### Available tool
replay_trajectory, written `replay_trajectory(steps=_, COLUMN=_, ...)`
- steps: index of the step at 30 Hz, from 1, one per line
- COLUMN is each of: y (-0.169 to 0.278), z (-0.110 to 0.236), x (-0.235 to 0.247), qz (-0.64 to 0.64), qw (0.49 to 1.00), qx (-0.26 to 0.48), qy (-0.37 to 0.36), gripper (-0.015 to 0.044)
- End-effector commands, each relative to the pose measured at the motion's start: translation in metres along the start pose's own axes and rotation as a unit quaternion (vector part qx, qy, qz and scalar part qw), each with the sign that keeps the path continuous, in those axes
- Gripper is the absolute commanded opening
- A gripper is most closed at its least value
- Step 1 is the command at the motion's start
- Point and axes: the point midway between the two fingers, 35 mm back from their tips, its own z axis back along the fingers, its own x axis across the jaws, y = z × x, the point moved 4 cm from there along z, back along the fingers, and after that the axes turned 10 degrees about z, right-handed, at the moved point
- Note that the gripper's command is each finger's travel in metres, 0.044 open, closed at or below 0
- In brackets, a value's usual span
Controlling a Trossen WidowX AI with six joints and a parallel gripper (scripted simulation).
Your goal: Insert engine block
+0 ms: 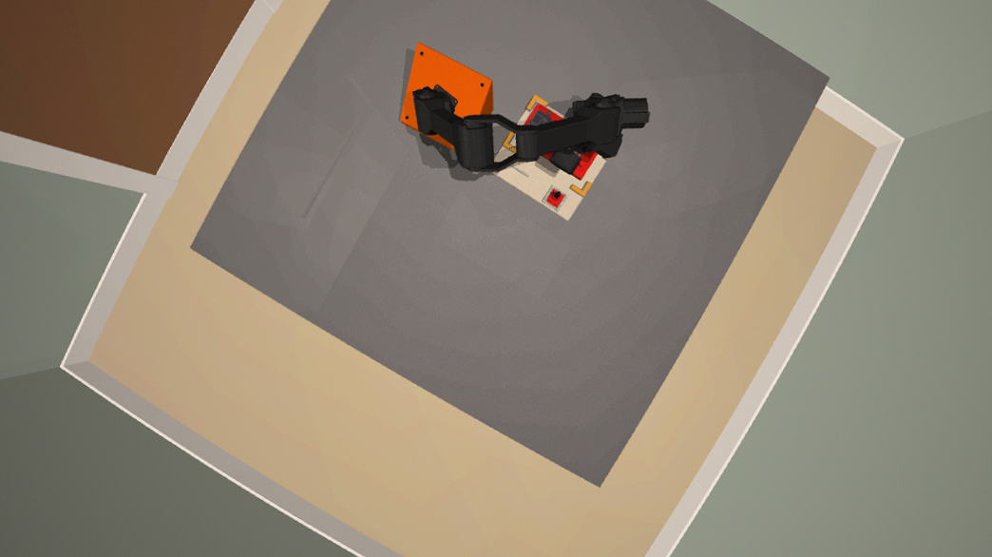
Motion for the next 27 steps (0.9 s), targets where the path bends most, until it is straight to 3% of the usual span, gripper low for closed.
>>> replay_trajectory(steps=1, y=-0.0001, z=-0.0014, x=0.0001, qz=0.002, qw=1.000, qx=-0.001, qy=0.000, gripper=0.0000)
replay_trajectory(steps=27, y=-0.0002, z=-0.0051, x=0.0003, qz=0.002, qw=1.000, qx=-0.001, qy=0.001, gripper=0.0000)
